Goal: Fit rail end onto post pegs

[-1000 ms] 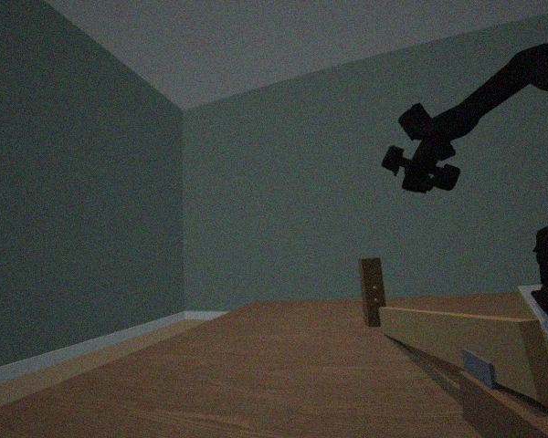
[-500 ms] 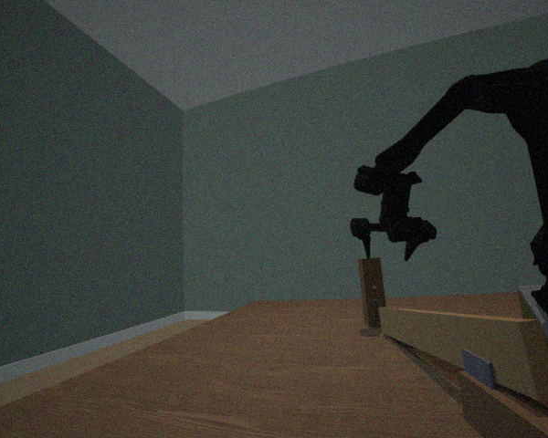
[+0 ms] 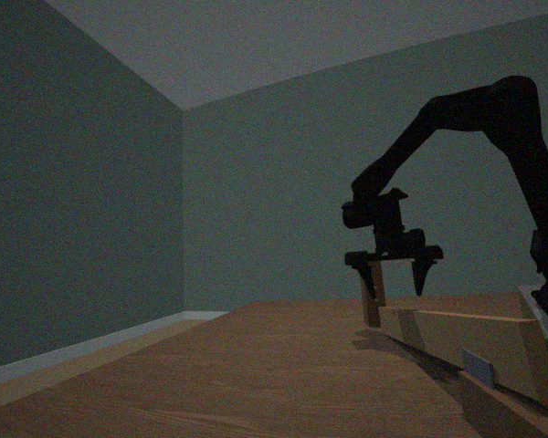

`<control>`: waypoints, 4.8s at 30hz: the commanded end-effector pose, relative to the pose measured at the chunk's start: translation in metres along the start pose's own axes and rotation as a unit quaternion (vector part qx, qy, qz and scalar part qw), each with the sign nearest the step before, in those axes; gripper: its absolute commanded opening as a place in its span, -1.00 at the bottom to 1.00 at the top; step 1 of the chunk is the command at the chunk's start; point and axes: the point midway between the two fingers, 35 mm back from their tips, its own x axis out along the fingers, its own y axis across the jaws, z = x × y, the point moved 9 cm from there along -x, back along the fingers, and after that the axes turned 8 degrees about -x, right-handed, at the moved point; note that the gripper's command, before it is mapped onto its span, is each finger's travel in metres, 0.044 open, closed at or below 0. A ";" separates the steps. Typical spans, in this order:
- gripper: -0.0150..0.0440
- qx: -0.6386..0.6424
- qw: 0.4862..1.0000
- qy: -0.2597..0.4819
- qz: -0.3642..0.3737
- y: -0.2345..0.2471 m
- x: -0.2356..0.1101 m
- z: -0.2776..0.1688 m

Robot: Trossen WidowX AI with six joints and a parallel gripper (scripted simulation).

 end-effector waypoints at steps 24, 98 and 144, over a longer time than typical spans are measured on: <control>1.00 0.000 1.000 -0.006 0.000 -0.003 0.041 0.002; -0.49 0.000 1.000 -0.008 -0.001 -0.002 0.061 0.004; -0.49 0.000 1.000 -0.007 -0.001 -0.004 0.038 0.004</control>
